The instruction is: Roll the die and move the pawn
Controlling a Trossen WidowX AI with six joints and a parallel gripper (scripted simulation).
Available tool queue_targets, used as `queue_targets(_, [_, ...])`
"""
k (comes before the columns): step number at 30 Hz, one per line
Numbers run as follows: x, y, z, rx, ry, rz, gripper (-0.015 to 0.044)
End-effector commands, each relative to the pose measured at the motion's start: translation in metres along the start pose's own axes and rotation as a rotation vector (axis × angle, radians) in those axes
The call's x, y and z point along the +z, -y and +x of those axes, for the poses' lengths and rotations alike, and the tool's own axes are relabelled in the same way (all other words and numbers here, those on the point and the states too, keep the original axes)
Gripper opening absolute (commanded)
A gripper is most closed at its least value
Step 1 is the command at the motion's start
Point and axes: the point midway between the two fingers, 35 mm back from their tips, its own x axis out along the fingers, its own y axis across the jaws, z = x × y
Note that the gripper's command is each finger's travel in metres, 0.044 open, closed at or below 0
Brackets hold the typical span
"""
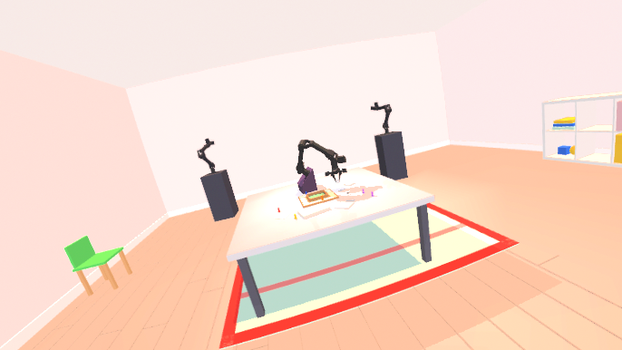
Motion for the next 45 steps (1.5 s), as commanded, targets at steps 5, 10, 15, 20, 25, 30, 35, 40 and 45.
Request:
queue_targets(5, [-0.001,0.003,-0.059,0.011,0.000,0.008,0.0000])
queue_targets(10, [0.000,0.004,-0.062,0.012,0.000,-0.007,0.0000])
queue_targets(15, [0.013,0.012,-0.061,0.021,-0.002,-0.132,0.0000])
queue_targets(20, [0.025,0.022,-0.060,0.029,-0.002,-0.261,0.0000])
queue_targets(25, [0.038,0.031,-0.058,0.035,0.000,-0.389,0.0000])
queue_targets(30, [0.049,0.042,-0.056,0.040,0.003,-0.516,0.0000])
queue_targets(35, [0.060,0.053,-0.054,0.043,0.006,-0.643,0.0000])
queue_targets(40, [0.071,0.064,-0.051,0.045,0.011,-0.770,0.0000])
queue_targets(45, [0.080,0.077,-0.048,0.044,0.015,-0.896,0.0000])
